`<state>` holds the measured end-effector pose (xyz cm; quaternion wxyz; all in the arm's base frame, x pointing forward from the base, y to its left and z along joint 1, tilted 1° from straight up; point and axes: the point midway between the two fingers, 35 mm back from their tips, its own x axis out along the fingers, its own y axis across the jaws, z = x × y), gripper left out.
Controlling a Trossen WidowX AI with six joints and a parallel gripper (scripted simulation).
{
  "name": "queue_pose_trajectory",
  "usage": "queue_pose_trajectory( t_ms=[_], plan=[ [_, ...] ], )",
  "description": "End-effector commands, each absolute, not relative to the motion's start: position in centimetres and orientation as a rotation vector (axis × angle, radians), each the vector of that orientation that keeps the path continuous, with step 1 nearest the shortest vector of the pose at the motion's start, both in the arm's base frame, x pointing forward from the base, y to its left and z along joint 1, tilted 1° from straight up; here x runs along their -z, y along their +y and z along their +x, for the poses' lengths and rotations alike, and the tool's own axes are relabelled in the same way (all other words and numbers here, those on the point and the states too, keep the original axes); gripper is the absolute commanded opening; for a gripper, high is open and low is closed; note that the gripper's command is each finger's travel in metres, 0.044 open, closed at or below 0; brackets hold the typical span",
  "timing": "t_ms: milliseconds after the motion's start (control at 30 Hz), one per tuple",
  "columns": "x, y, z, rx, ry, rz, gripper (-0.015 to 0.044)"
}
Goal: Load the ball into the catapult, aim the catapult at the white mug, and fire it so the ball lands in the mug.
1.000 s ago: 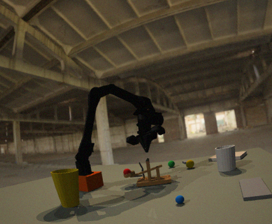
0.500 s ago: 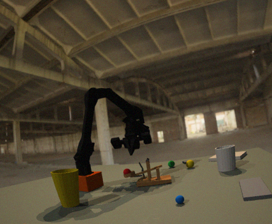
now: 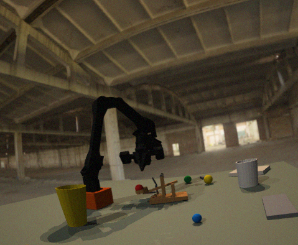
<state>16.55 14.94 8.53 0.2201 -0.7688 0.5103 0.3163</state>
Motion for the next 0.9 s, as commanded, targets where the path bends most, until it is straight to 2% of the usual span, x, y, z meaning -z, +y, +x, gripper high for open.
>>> queue_pose_trajectory(
  t_ms=[0, 867],
  plan=[
    [-7.7, 14.9, 16.6, -0.877, 1.417, -2.140, 0.0000],
    [-3.4, 15.1, 16.7, -0.877, 1.417, -2.140, 0.0000]
  ],
)
